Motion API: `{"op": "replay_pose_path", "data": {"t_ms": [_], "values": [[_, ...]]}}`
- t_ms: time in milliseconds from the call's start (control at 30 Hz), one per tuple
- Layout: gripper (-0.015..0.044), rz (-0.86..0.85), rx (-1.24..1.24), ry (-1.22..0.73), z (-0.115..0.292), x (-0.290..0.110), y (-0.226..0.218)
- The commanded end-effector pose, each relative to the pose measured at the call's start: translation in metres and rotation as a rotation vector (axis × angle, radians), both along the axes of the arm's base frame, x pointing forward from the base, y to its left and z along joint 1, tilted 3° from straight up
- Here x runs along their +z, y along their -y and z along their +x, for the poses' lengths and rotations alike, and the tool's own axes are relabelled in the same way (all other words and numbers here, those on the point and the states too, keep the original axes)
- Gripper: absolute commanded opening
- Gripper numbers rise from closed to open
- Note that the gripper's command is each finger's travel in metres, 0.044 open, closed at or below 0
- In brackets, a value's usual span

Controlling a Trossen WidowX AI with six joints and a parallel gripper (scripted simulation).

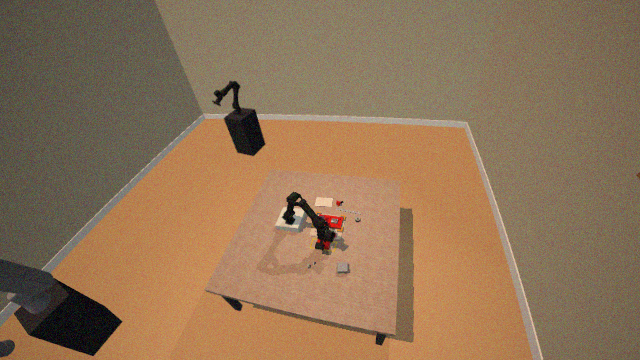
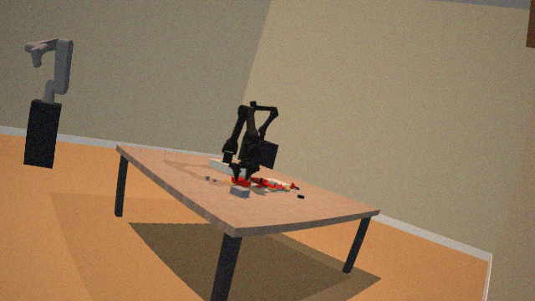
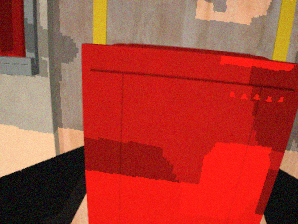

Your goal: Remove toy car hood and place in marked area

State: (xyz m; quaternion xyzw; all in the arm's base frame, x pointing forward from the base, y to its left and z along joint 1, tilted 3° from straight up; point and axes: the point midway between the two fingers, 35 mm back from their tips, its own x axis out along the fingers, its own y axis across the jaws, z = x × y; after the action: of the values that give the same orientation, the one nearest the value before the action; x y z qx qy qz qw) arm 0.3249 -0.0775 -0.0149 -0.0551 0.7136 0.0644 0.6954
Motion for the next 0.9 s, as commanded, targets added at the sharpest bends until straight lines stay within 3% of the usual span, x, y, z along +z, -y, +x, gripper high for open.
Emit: {"op": "replay_pose_path", "data": {"t_ms": [0, 300, 867], "values": [[0.0000, -0.002, 0.003, -0.004, -0.0012, -0.0031, 0.0004], [0.0000, -0.002, 0.003, -0.004, -0.0015, -0.0072, 0.0004], [0.0440, 0.000, 0.000, 0.000, 0.0000, -0.0033, 0.0000]]}}
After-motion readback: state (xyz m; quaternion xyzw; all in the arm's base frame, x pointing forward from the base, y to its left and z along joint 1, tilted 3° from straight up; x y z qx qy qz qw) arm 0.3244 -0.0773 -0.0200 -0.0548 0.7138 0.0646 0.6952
